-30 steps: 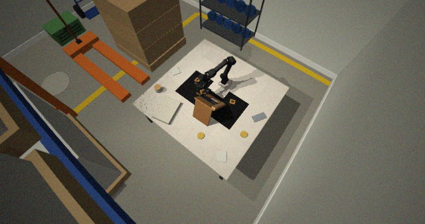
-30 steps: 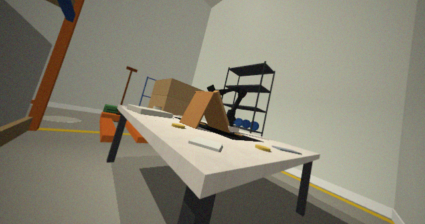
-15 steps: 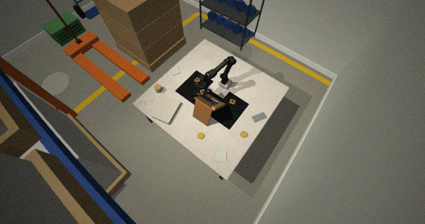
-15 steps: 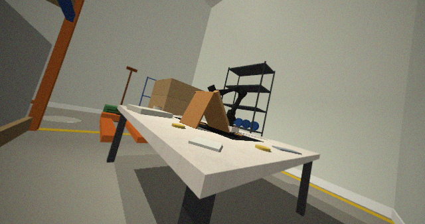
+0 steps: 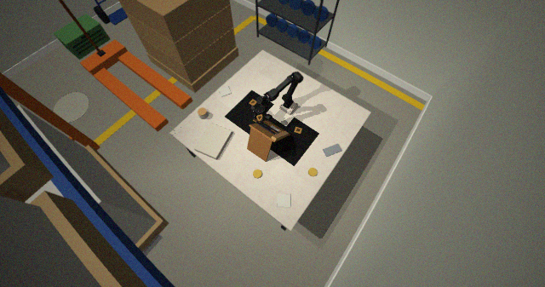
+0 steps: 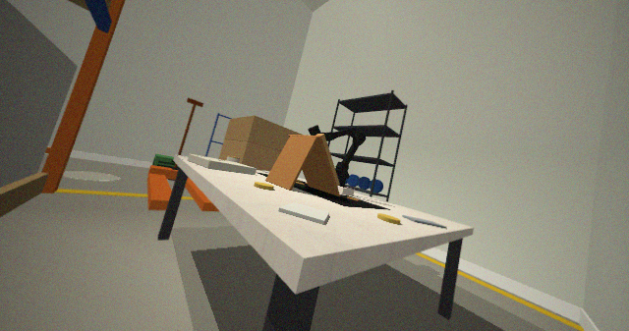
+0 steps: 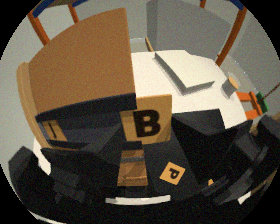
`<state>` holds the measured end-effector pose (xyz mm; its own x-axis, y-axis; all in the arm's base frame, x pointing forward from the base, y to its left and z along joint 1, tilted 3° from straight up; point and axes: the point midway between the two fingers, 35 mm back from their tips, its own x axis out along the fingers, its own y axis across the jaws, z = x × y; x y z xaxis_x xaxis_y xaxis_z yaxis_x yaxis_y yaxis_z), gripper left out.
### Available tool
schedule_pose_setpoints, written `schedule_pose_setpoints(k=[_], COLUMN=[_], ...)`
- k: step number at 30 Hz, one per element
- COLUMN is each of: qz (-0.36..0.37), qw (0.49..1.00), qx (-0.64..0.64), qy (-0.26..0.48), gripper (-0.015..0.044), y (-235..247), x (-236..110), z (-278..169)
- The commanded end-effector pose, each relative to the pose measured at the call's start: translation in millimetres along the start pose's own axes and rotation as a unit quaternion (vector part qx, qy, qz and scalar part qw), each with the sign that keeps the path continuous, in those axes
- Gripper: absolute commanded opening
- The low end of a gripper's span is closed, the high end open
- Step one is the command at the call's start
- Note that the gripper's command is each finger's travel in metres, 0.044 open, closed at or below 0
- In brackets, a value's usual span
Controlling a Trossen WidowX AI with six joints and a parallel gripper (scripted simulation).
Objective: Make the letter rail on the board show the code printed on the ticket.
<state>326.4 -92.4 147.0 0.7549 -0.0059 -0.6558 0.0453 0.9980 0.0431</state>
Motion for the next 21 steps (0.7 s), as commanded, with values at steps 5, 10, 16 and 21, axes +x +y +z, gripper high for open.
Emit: schedule_pose_setpoints(k=[5,10,16,21], qz=[-0.001,-0.001,-0.001,-0.001], qw=[1.0,1.0,1.0,1.0], qx=[0.002,0.002,0.003,0.003], qy=[0.002,0.002,0.002,0.002], gripper=[0.0,0.0,0.0,0.0], y=[4,7,10,12], x=[0,0,0,0], z=[-2,-2,-2,-2])
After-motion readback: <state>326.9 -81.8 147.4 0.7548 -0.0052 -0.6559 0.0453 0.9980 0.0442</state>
